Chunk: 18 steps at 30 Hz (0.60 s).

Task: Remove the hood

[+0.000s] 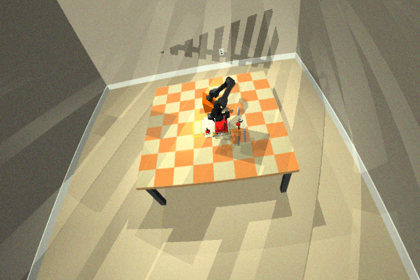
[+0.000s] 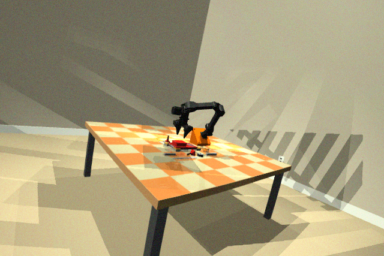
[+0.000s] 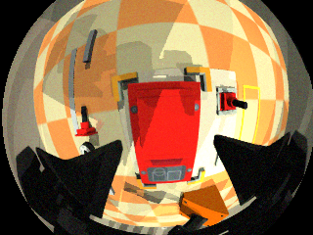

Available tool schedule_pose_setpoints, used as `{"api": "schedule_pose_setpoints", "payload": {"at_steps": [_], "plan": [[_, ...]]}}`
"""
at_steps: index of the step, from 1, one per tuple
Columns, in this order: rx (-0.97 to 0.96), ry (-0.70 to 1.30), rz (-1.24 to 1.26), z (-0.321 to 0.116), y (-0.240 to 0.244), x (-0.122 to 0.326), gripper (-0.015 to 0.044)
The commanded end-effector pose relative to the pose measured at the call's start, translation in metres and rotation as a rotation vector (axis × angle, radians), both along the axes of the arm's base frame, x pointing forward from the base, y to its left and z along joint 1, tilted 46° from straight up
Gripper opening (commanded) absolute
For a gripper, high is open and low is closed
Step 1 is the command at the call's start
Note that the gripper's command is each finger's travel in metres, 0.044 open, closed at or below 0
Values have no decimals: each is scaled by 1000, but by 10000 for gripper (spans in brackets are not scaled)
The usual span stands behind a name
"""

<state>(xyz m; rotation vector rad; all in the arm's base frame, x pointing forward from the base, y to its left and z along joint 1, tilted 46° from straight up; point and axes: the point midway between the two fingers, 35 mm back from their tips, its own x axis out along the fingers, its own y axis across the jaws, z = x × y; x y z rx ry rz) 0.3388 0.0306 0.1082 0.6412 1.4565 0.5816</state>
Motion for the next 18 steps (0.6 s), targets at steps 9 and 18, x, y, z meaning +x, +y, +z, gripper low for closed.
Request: {"api": "schedule_pose_setpoints", "payload": {"at_steps": [9,18], "plan": [[6,7,-5,-7,7,0,440],[7,7,-5,-11,11,0,440]]}}
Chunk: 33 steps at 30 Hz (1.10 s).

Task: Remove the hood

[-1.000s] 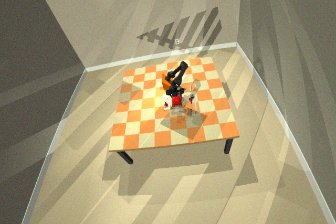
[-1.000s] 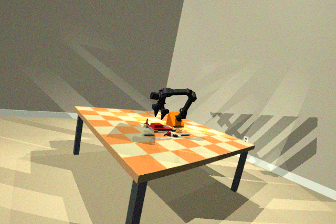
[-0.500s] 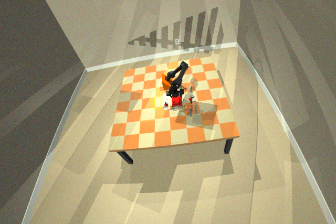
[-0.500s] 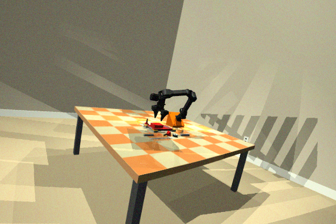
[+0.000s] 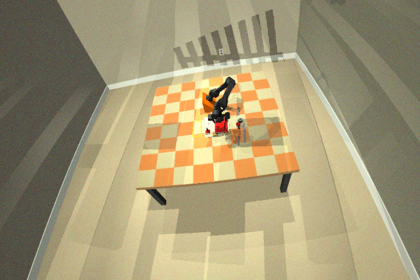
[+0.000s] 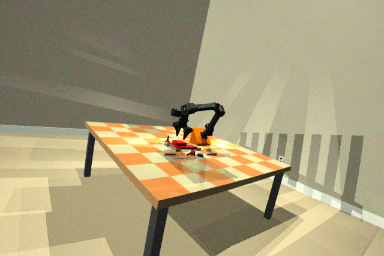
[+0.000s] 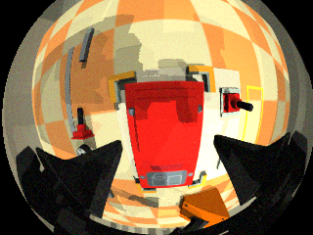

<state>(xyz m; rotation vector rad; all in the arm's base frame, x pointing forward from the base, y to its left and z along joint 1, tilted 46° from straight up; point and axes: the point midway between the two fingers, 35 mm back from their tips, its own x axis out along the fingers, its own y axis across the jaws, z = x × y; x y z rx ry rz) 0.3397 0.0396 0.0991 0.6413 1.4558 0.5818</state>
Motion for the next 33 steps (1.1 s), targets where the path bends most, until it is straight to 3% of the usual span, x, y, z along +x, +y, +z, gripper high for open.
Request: {"api": "schedule_pose_setpoints", "payload": {"at_steps": [1,33], "plan": [[6,7,-4,-3,3,-1,440],[9,7,-4,-18,17,-1,440]]}}
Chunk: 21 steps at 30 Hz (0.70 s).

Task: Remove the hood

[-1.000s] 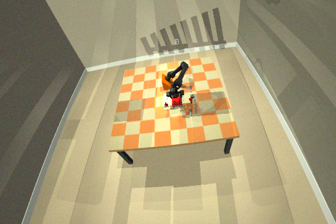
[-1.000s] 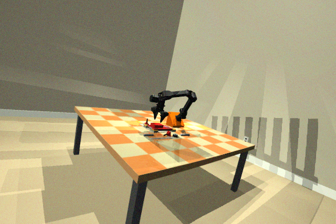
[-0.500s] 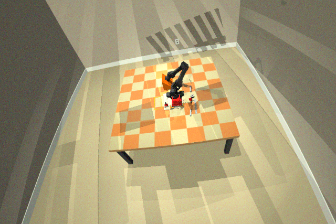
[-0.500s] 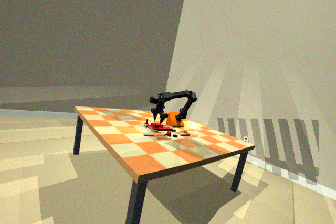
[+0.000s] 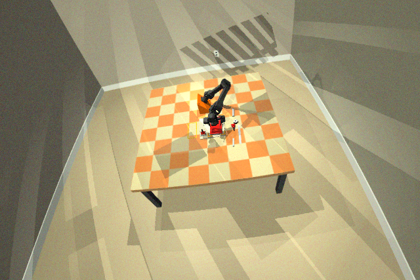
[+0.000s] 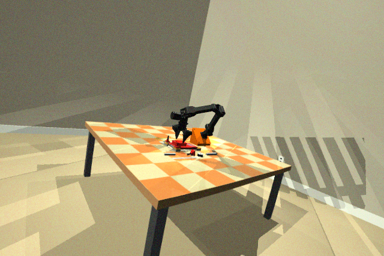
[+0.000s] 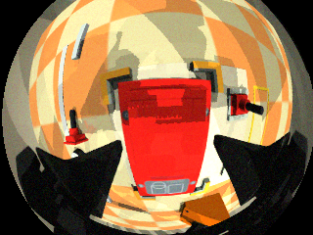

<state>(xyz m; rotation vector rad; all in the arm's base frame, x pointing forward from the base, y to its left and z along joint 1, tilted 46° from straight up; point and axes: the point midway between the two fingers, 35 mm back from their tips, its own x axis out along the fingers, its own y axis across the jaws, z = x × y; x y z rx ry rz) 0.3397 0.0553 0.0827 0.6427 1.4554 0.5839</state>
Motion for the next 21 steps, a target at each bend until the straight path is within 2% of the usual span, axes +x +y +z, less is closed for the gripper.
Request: {"api": "schedule_pose_setpoints", "payload": {"at_steps": [1,21], "plan": [[6,7,-5,-2,2,-1,440],[6,7,-5,-9,9,-1,440]]}}
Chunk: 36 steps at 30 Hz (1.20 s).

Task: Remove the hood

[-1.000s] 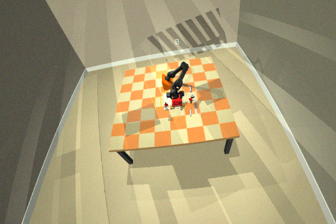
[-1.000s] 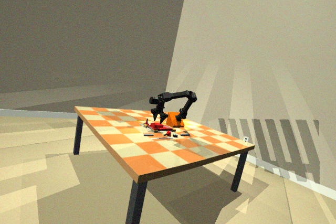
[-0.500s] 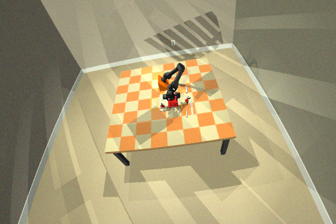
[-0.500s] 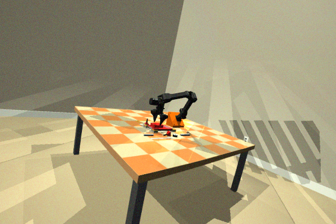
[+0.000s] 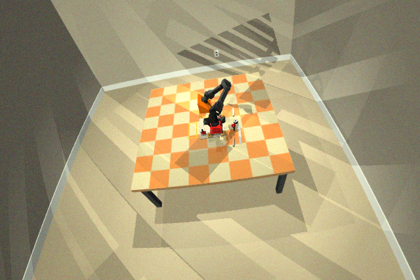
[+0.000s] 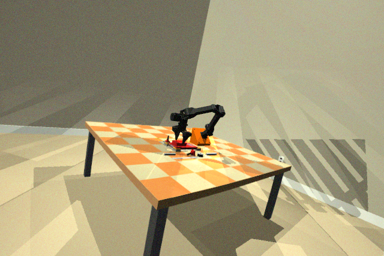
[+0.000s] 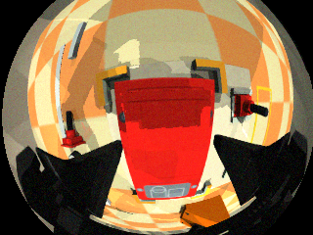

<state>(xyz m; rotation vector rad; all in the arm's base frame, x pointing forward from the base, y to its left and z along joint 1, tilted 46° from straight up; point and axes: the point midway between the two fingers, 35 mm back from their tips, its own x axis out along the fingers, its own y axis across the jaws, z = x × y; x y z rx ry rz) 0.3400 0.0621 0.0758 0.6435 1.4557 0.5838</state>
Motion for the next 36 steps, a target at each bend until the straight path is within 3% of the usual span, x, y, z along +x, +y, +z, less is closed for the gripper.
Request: {"api": "schedule_pose_setpoints", "payload": {"at_steps": [1,18,22,31,36], "plan": [[6,6,-4,-2,2,-1,440],[7,6,-4,-8,8,-1,440],[1,0,0,-6,6,0,335],[1,0,0,-6,6,0,275],[0,0,0,-5,5,0,144]]}}
